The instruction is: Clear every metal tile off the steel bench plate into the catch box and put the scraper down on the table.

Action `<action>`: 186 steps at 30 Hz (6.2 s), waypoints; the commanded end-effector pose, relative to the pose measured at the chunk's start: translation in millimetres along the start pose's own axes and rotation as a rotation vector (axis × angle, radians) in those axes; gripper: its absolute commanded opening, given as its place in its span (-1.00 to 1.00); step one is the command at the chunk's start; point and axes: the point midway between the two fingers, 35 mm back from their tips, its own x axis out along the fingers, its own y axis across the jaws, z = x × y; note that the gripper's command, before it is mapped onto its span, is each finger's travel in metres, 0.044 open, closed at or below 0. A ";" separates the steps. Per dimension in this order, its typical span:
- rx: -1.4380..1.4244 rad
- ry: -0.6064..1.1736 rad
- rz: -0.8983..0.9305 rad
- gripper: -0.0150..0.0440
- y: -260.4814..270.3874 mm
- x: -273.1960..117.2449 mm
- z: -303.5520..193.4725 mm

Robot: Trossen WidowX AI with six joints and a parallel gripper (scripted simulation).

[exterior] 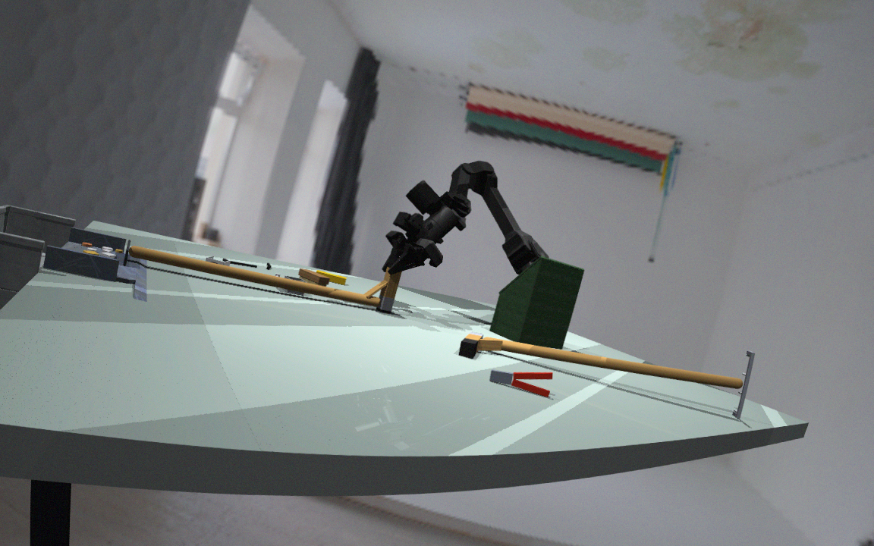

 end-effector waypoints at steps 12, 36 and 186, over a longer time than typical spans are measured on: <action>0.004 -0.011 -0.001 -0.49 -6.0 10.2 18.3; 0.005 -0.013 -0.002 -0.49 -7.4 30.8 48.6; 0.003 -0.016 -0.001 -0.49 -11.1 3.3 23.4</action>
